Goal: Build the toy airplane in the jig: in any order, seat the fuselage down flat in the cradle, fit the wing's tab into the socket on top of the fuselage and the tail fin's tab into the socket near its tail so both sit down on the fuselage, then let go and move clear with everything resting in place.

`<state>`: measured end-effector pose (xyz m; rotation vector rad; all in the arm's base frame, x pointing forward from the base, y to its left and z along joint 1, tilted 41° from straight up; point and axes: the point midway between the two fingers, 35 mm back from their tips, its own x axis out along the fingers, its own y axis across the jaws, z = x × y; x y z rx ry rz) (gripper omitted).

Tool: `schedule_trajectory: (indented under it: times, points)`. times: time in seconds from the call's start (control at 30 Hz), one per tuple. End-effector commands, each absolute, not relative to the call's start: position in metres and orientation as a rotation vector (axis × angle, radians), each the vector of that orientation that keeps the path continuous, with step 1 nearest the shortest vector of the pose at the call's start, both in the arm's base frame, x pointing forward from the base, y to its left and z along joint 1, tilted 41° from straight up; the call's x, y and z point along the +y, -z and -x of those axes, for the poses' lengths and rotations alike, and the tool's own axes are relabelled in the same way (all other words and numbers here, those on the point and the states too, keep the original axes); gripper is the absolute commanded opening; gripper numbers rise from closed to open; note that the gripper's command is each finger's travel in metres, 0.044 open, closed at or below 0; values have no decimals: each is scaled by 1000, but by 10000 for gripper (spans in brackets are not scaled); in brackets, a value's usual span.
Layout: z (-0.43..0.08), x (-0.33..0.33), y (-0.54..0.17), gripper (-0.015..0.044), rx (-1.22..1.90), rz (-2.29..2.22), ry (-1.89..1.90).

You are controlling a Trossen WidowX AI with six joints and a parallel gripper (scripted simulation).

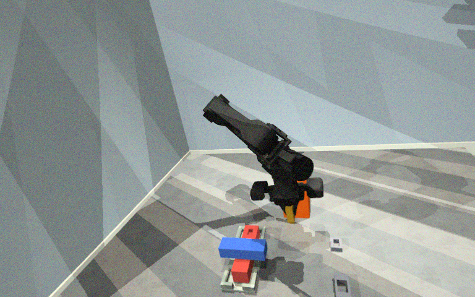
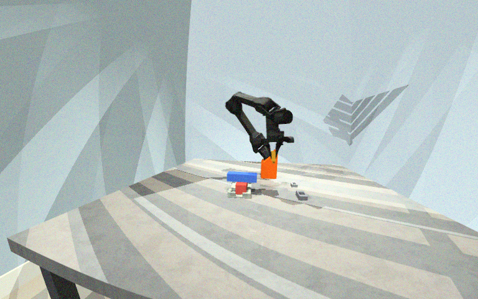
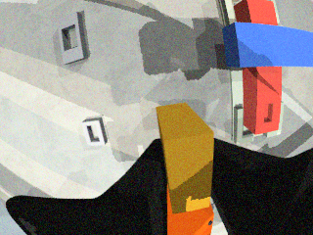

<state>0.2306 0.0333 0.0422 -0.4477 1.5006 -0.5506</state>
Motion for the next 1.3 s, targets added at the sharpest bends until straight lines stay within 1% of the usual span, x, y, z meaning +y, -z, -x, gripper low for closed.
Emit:
schedule_trajectory:
  times: [0.0, 0.6, 1.27]
  points:
    - [-230, 23, -46, 0, 1500, 456, 549]
    - [-222, -30, -73, 0, 1494, 475, 557]
    - [-198, -83, -97, 0, 1496, 512, 595]
